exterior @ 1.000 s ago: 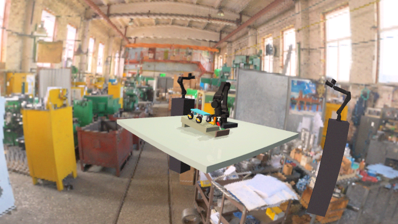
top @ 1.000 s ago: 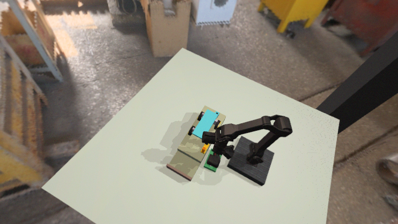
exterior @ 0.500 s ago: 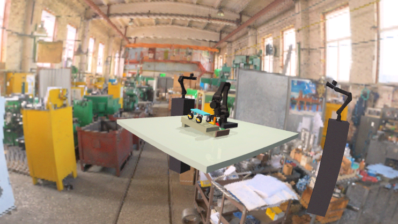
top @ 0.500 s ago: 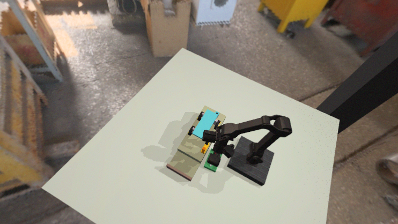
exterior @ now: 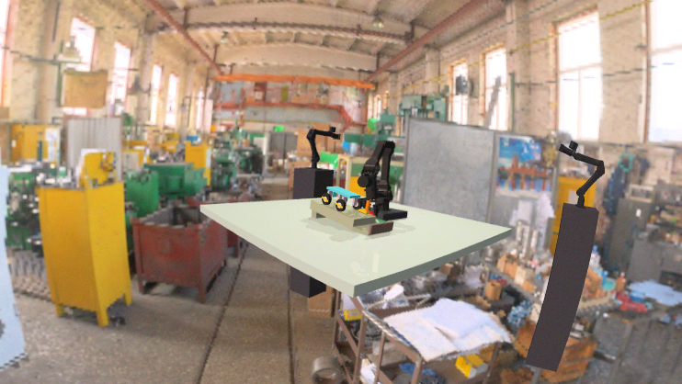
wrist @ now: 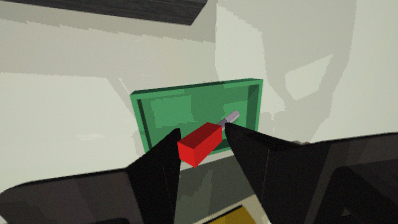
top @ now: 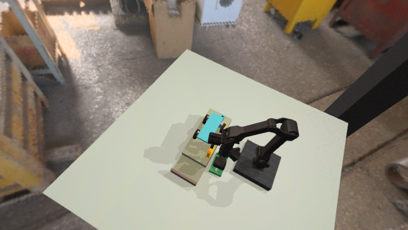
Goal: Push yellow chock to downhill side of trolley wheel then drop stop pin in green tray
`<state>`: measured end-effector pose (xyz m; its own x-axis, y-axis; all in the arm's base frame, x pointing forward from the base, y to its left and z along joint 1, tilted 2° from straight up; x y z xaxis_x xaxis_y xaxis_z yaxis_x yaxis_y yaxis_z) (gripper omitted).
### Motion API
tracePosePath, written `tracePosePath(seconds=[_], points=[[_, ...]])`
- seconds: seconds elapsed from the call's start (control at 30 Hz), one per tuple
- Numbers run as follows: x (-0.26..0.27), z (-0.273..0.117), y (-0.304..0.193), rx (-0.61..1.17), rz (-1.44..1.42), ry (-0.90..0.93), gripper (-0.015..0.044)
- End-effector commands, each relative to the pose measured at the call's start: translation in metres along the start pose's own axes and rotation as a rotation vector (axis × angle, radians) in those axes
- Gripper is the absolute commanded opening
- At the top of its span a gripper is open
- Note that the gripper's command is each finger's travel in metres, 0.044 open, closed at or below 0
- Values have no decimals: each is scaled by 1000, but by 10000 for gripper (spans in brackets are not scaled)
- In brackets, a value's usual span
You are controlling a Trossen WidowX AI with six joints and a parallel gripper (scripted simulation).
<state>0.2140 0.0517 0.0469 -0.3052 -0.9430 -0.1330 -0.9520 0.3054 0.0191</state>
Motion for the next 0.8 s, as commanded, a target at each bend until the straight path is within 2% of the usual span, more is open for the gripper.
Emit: tracePosePath(seconds=[0.0,0.17,0.37,0.57,0.77], points=[[2,2,0,-1,-2,-4,190],[4,4,-1,-1,-2,-4,190],[3,2,0,-2,0,-4,340],[2,1,0,-2,0,-4,340],[0,-21,2,-1,-2,-4,340]])
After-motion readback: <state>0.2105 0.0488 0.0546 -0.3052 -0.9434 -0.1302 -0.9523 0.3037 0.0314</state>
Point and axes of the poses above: the point midway between the two fingers, 35 mm back from their tips, its own z axis out along the fingers, its own x axis across the jaws, y = z × x, the point moved 2 cm from there along -z, back along the fingers, and after that the axes turned 12 degrees about z, right-handed, at the moved point
